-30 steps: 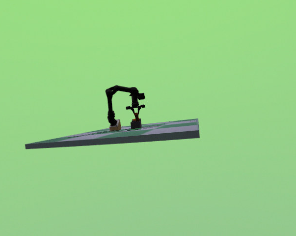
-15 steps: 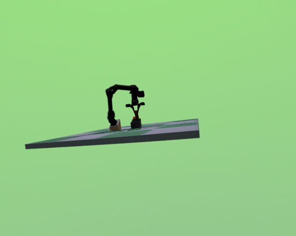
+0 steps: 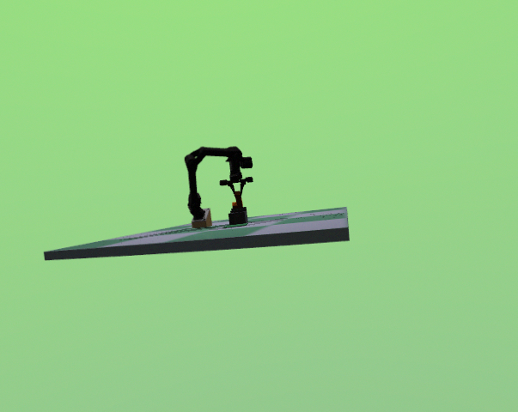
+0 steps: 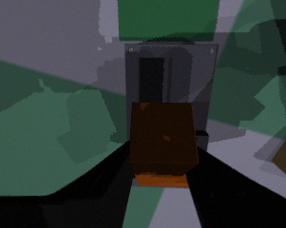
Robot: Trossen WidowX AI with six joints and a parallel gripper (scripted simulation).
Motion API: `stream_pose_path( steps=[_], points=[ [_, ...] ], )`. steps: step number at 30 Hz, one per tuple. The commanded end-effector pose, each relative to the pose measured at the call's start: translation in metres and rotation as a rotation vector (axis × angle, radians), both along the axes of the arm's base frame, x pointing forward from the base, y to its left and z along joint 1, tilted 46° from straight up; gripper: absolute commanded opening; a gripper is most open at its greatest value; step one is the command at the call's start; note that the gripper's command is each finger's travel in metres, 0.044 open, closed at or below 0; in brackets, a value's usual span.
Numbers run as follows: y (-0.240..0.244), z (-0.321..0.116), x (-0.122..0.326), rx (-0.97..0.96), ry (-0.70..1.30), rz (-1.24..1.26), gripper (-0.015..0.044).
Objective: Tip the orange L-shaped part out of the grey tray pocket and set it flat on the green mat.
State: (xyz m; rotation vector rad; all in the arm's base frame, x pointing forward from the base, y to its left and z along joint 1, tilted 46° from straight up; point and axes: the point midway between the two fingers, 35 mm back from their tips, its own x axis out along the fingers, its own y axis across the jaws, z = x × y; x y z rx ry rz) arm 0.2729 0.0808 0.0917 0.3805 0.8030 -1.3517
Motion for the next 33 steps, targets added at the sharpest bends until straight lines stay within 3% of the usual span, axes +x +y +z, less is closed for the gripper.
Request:
stream_pose_path(
  steps=[1, 33],
  points=[
    [-0.014, 0.013, 0.004, 0.002, -0.005, -0.001, 0.0000],
    [-0.112, 0.112, 0.031, 0.003, -0.024, 0.019, 0.0000]
  ],
)
